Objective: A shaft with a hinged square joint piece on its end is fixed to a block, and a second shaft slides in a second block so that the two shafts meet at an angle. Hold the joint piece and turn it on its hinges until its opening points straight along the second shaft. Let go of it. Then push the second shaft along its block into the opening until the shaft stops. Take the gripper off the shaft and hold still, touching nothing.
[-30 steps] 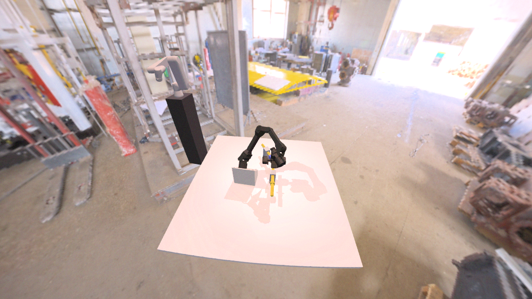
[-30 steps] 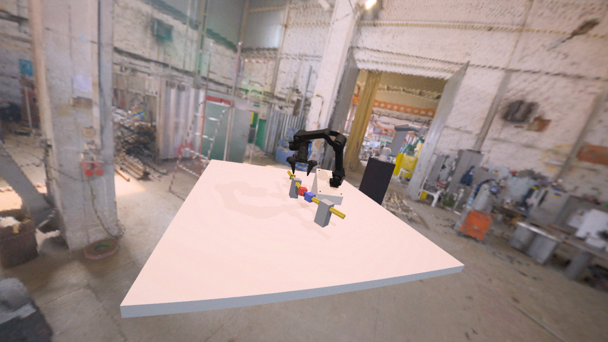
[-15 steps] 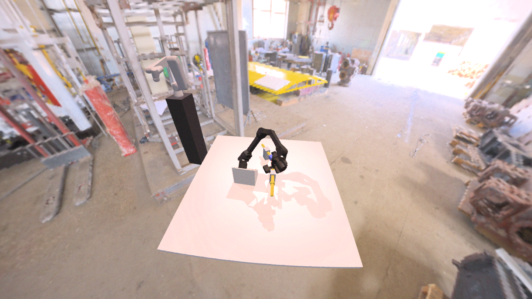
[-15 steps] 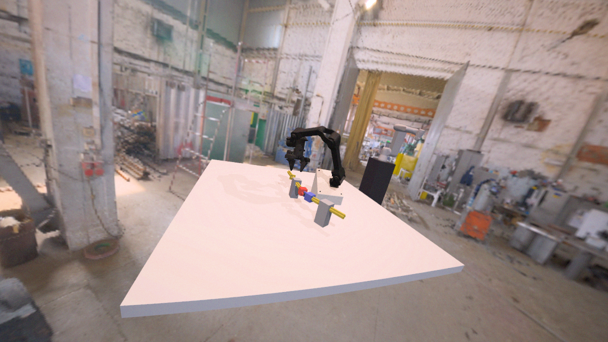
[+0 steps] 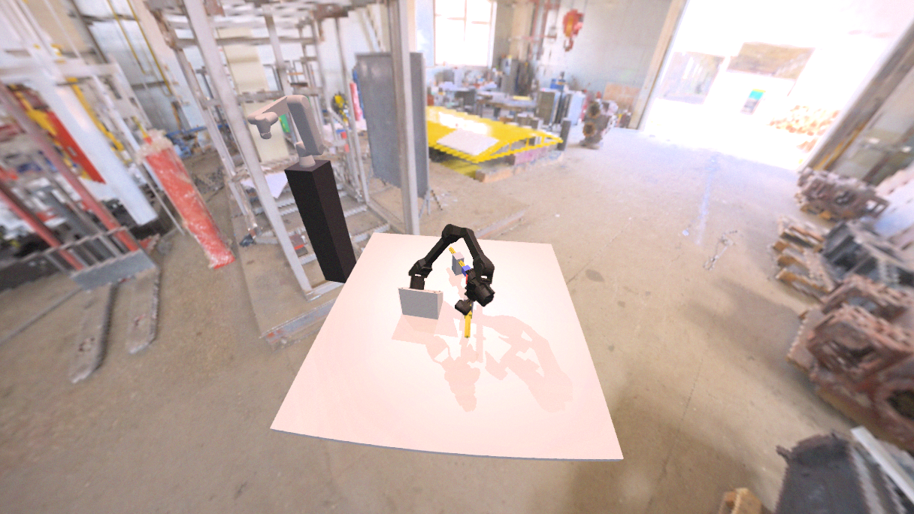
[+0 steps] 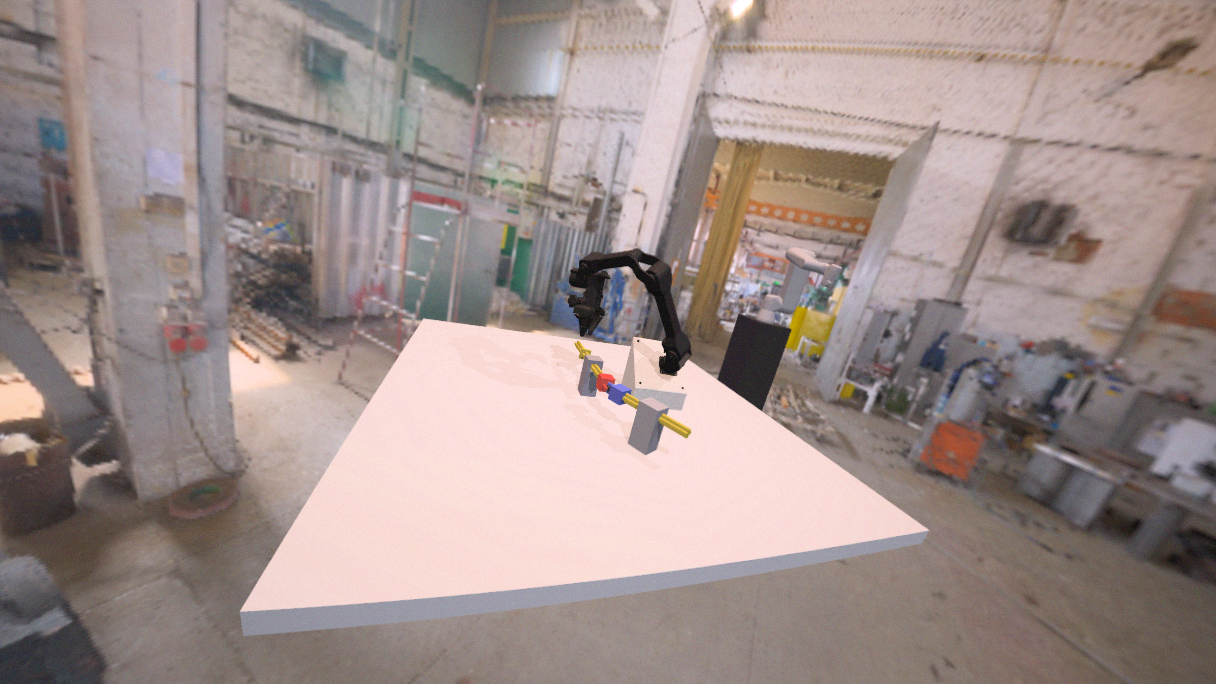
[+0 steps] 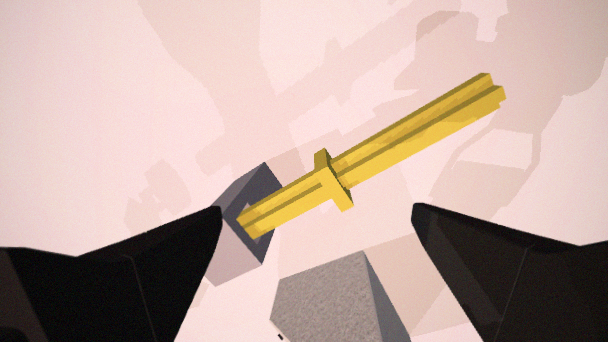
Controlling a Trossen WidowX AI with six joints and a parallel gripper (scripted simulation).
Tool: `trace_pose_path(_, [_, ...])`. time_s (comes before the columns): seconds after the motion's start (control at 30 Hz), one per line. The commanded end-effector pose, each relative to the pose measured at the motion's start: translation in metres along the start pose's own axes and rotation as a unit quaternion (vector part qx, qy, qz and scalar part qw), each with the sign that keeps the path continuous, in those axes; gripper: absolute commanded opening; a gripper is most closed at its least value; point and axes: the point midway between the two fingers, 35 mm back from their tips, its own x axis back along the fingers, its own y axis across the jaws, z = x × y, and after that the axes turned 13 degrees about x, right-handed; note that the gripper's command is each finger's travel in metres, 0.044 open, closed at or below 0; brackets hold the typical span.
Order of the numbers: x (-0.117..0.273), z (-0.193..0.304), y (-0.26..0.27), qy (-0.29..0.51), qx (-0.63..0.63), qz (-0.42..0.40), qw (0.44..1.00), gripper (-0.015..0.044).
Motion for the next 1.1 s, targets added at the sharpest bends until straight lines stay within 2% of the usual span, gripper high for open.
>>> trace_pose_path(0.0, [0.003,-0.005,-0.018,-0.005,0.057,0.014,0.998,0.044])
trace_pose_path(0.53, [0.012,-0.019,-0.087,0.002,0.283,0.072,0.956,0.044])
trace_pose_path(0.7, [0.011,-0.019,-0.088,0.0,0.272,0.072,0.96,0.044])
trace_pose_path(1.07, [-0.005,-0.021,-0.092,-0.025,0.092,0.07,0.993,0.044])
